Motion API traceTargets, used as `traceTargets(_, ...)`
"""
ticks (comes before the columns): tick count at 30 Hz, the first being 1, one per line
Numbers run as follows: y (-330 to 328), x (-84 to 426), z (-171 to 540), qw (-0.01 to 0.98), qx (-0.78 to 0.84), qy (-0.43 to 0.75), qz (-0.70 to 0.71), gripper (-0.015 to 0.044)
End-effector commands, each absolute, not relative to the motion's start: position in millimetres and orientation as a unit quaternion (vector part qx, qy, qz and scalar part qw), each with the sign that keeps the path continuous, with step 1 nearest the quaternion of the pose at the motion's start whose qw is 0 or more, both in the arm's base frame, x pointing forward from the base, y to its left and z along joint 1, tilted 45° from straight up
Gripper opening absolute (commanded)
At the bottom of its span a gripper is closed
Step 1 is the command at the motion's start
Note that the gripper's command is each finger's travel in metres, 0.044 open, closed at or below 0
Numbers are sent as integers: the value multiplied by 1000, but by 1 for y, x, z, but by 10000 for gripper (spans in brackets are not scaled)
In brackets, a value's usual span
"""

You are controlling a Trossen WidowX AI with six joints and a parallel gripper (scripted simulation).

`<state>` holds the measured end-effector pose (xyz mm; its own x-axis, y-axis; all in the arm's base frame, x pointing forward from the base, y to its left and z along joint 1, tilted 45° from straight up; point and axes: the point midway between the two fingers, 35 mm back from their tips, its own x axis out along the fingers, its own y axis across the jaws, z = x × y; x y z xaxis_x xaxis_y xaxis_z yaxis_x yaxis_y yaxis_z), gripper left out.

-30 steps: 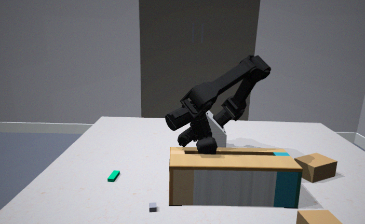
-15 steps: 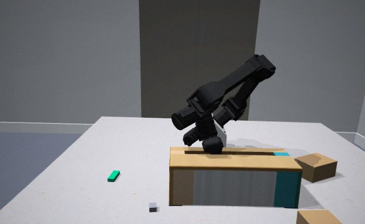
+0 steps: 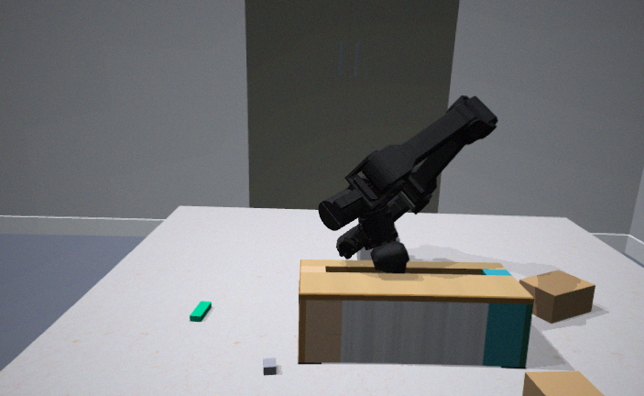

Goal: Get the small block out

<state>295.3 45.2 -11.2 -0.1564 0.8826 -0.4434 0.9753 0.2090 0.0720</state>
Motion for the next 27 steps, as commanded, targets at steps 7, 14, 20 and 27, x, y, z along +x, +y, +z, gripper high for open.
traceTargets(7, 59, 290, 1, 196, 617, 753, -116, 400)
traceTargets(14, 68, 288, 9, 196, 617, 753, -116, 400)
traceTargets(20, 75, 286, 16, 196, 617, 753, -116, 400)
traceTargets(27, 83, 284, 25, 195, 617, 753, -116, 400)
